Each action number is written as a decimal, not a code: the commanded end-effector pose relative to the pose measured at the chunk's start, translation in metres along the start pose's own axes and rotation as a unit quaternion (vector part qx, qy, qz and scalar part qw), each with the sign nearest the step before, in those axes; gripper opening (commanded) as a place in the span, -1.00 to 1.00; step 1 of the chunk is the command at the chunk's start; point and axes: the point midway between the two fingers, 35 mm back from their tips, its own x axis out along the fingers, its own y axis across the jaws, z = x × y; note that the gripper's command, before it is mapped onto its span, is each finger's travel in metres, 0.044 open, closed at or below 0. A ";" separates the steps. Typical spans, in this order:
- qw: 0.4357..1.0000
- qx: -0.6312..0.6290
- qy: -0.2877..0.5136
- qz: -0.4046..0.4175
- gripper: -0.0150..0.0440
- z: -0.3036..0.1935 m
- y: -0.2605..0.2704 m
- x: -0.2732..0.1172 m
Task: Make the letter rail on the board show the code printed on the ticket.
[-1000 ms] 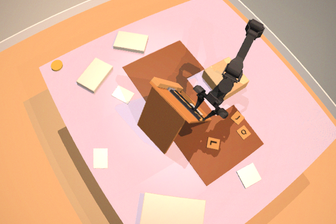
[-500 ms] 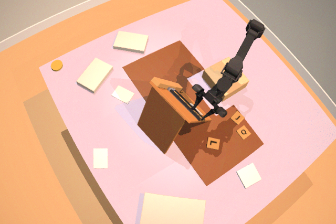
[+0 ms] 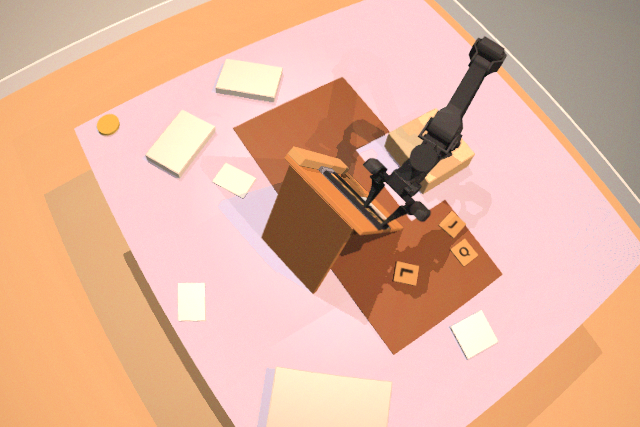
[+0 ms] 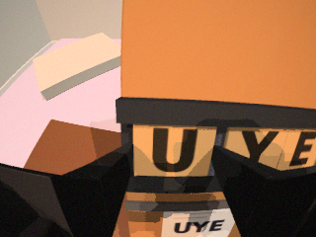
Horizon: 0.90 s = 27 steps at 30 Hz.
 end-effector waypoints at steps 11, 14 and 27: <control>1.000 -0.001 -0.001 0.001 0.49 0.000 0.000 -0.004; 1.000 -0.002 -0.001 0.001 0.51 0.000 0.000 -0.009; 1.000 -0.002 -0.001 0.001 0.51 0.000 0.000 -0.020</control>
